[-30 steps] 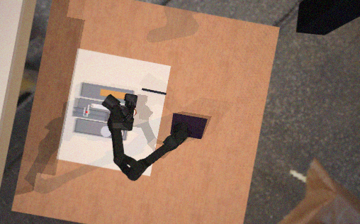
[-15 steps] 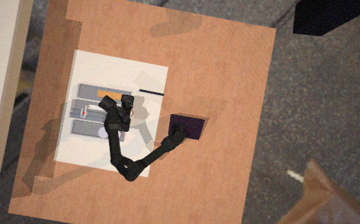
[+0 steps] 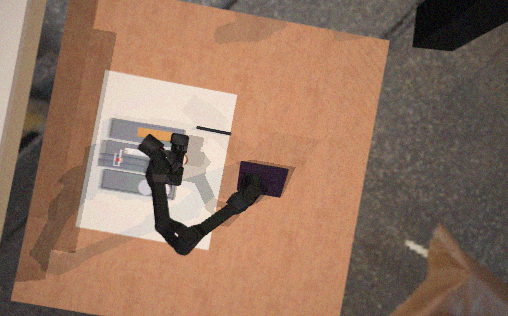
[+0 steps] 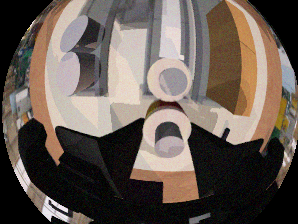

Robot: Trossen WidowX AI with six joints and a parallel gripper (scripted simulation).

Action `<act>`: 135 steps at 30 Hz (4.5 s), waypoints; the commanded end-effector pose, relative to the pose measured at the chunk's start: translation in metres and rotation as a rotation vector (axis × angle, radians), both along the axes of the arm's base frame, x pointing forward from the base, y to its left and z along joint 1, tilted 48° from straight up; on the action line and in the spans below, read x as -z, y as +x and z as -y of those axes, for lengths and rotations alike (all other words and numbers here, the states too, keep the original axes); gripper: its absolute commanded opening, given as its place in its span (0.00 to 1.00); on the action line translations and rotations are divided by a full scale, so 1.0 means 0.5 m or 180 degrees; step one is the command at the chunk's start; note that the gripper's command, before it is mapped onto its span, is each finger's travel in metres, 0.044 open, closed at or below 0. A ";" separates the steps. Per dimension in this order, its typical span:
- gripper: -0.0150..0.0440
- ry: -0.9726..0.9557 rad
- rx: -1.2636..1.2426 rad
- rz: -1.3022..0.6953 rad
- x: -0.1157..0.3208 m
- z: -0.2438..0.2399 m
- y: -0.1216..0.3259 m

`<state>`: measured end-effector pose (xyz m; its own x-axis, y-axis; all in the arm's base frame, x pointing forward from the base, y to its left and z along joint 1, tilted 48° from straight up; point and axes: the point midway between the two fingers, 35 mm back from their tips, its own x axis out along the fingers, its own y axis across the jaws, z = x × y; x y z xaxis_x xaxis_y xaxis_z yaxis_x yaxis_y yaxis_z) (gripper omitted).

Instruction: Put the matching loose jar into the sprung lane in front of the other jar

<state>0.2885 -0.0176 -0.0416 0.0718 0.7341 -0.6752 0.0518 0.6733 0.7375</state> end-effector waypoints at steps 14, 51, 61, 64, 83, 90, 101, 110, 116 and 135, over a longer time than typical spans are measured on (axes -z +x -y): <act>0.25 -0.0005 0.0011 0.0041 -0.001 0.003 0.021; 0.25 -0.0006 0.0011 0.0043 -0.003 0.005 0.047; 0.25 -0.0006 0.0011 0.0044 -0.004 0.005 0.054; 0.25 -0.0005 0.0011 0.0044 -0.004 0.005 0.056; 0.25 -0.0005 0.0011 0.0045 -0.007 0.007 0.069; 0.25 -0.0005 0.0011 0.0045 -0.008 0.008 0.074; 0.25 -0.0005 0.0011 0.0046 -0.010 0.009 0.081; 0.25 -0.0005 0.0011 0.0046 -0.012 0.010 0.087; 0.25 -0.0005 0.0011 0.0046 -0.013 0.011 0.091; 0.25 -0.0004 0.0011 0.0047 -0.016 0.012 0.103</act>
